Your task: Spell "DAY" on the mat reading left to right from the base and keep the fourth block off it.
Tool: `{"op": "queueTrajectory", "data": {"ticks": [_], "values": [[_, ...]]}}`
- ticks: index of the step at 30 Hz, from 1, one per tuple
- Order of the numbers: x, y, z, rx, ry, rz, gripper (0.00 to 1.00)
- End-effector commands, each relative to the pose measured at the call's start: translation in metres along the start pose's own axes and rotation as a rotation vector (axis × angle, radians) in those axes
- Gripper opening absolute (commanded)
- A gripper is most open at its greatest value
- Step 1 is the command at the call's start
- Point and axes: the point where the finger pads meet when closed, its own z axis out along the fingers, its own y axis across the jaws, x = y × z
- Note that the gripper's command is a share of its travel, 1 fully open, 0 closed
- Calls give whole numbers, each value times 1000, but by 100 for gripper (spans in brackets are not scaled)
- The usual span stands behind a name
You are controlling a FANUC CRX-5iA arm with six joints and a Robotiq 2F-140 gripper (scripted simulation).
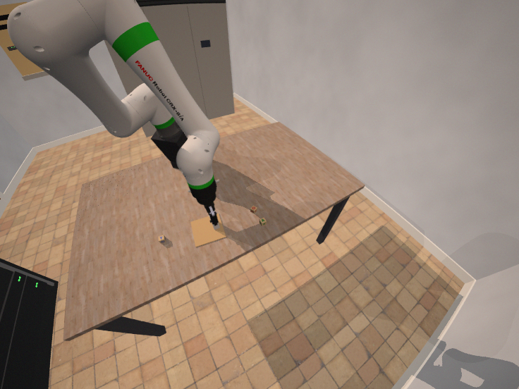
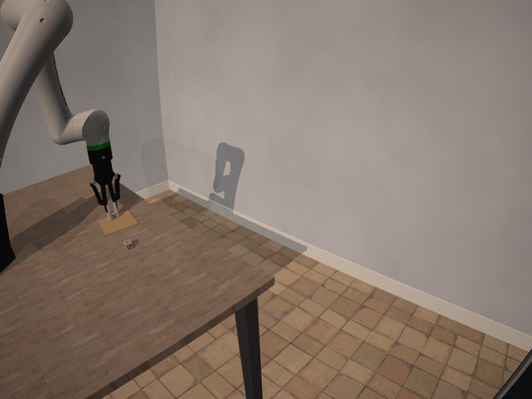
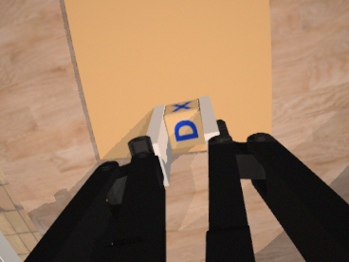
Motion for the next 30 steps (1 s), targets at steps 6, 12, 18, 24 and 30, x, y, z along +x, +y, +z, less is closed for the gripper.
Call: {"op": "queueTrajectory", "data": {"ticks": [6,12,18,24,30], "values": [[0,0,0,0,0,0,13],[0,0,0,0,0,0,13],[0,0,0,0,0,0,18],[0,0,0,0,0,0,22],[0,0,0,0,0,0,25]]}}
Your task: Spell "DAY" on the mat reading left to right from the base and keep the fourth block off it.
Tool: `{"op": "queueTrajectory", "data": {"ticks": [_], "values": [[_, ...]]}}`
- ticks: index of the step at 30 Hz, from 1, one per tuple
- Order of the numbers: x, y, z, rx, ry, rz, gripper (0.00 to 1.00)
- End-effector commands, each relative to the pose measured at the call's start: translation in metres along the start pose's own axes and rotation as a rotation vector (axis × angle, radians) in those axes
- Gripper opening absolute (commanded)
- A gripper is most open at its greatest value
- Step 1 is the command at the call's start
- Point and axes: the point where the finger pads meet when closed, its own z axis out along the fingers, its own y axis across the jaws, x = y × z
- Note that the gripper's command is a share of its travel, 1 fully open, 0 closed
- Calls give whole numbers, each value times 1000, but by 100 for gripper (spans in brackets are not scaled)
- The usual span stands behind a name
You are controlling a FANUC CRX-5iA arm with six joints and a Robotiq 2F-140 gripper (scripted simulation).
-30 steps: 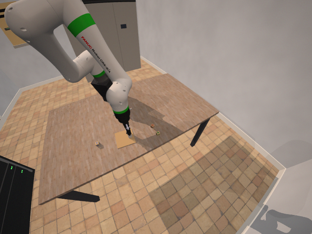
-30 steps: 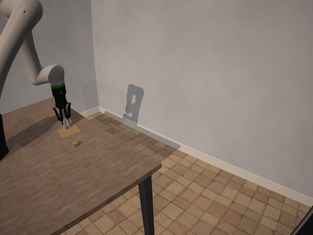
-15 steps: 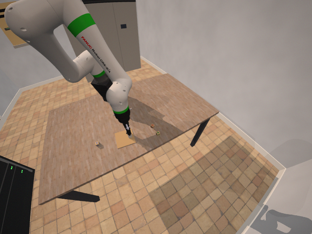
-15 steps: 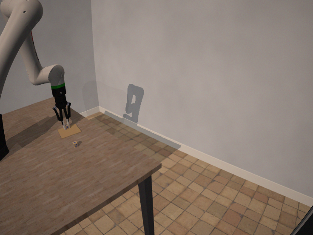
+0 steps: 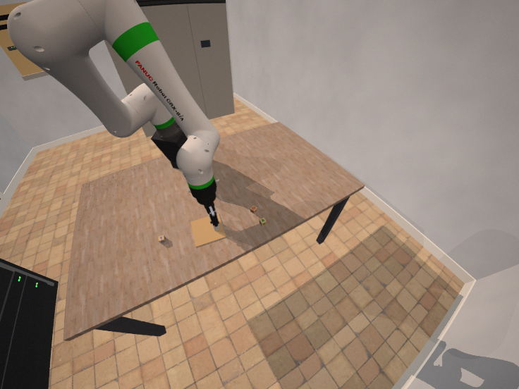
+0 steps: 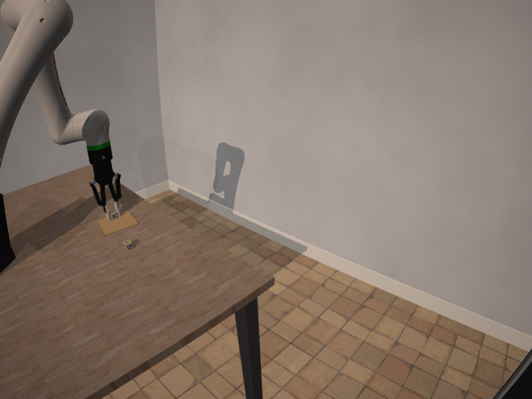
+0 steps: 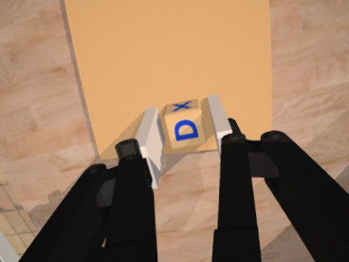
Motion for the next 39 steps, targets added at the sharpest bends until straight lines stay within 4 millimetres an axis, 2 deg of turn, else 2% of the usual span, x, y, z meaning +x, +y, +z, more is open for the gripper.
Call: {"op": "queueTrajectory", "data": {"ticks": [1,14,18,20,32,39], "values": [[0,0,0,0,0,0,25],[0,0,-7,0,0,0,25],[0,0,-21,0,0,0,25],[0,0,-21,0,0,0,25],[0,0,-82,0,0,0,25],[0,0,-90,0,0,0,25]]}}
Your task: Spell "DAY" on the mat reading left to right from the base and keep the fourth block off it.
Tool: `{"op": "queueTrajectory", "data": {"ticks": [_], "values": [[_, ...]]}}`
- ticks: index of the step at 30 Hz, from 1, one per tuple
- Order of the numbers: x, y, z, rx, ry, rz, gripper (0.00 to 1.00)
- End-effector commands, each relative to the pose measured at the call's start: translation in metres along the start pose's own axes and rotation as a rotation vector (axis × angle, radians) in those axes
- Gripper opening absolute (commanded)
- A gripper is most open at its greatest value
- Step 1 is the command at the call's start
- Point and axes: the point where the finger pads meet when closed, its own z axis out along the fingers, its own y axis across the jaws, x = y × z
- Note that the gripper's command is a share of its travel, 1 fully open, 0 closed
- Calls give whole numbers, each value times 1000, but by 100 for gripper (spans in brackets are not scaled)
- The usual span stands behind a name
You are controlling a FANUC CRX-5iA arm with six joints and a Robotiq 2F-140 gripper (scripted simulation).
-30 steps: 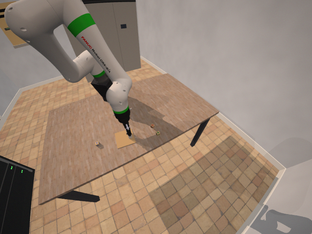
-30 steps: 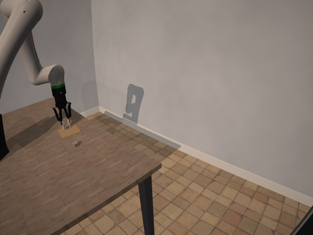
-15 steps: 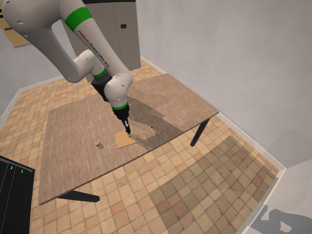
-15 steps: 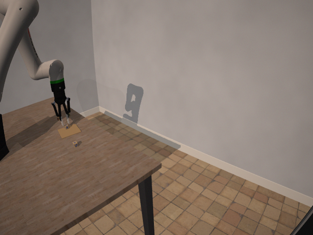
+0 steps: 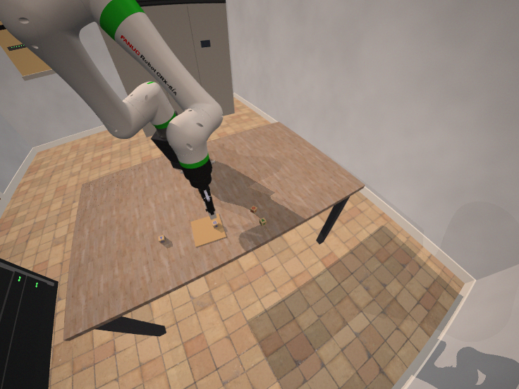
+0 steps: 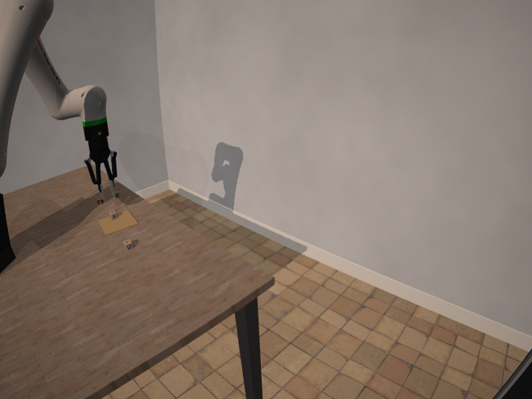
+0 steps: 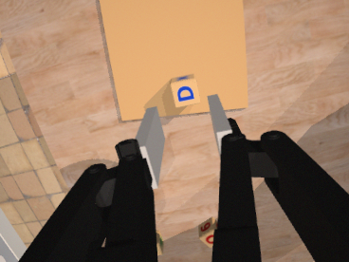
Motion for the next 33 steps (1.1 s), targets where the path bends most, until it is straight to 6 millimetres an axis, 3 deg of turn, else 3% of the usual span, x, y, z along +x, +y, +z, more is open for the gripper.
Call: {"op": "queueTrajectory", "data": {"ticks": [1,2,3,25,33], "values": [[0,0,-1,0,0,0,25],[0,0,-1,0,0,0,25],[0,0,-1,0,0,0,100],[0,0,-1,0,0,-5,100],[-6,-5,-1,0,0,-112,100]]}}
